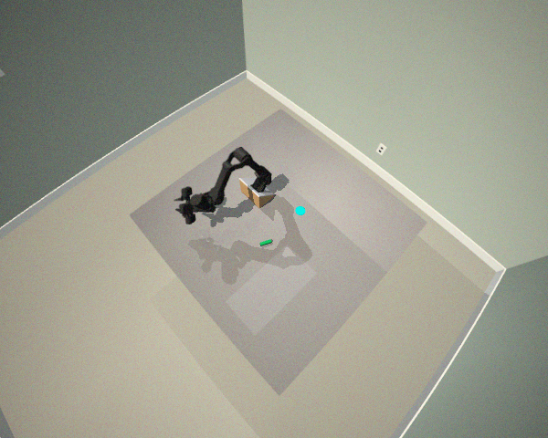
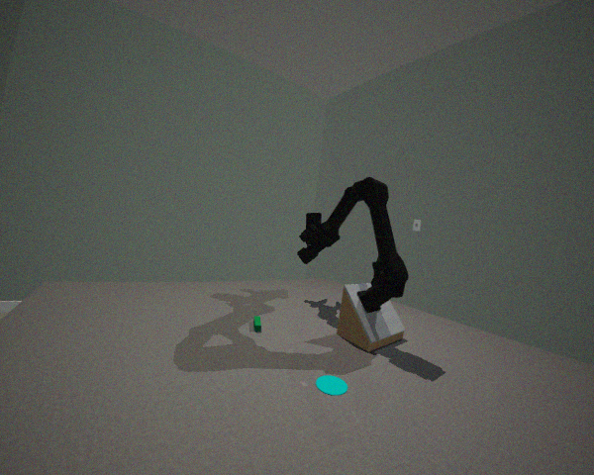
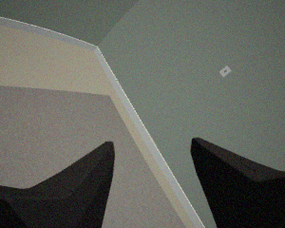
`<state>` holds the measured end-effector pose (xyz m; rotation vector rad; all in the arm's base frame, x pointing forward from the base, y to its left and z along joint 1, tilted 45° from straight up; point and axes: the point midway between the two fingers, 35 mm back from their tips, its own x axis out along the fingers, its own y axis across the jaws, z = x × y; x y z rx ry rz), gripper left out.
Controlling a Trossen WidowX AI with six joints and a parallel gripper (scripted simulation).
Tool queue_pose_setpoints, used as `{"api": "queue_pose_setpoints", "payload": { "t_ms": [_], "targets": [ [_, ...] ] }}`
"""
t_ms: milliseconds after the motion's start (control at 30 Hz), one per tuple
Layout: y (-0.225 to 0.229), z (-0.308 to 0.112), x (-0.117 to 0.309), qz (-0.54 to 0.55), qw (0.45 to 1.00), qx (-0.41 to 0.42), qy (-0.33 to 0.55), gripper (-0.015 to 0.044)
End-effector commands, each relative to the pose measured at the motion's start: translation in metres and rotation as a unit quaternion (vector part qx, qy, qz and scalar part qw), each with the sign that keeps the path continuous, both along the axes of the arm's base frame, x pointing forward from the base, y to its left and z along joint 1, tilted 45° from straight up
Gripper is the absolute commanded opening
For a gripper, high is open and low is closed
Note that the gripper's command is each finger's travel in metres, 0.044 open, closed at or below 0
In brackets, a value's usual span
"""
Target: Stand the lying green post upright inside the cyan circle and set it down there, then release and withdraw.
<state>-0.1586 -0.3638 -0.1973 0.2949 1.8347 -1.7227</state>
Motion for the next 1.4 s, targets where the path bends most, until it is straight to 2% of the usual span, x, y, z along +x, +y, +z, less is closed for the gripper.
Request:
{"api": "queue_pose_setpoints", "payload": {
  "t_ms": [0, 133, 300, 667, 933, 1200, 1267, 1367],
  "targets": [
    [-0.027, -0.011, 0.072, 0.178, 0.972, 0.140, -0.065, 0.0233],
    [-0.028, -0.015, 0.122, 0.289, 0.924, 0.230, -0.103, 0.0233],
    [-0.016, -0.014, 0.184, 0.417, 0.835, 0.328, -0.144, 0.0233],
    [0.053, 0.017, 0.303, 0.631, 0.566, 0.481, -0.223, 0.0233],
    [0.125, 0.065, 0.369, 0.721, 0.343, 0.533, -0.278, 0.0233],
    [0.202, 0.130, 0.417, 0.761, 0.127, 0.539, -0.338, 0.0233],
    [0.210, 0.137, 0.421, 0.762, 0.108, 0.538, -0.344, 0.0233],
    [0.210, 0.137, 0.421, 0.762, 0.108, 0.538, -0.344, 0.0233]
  ]
}}
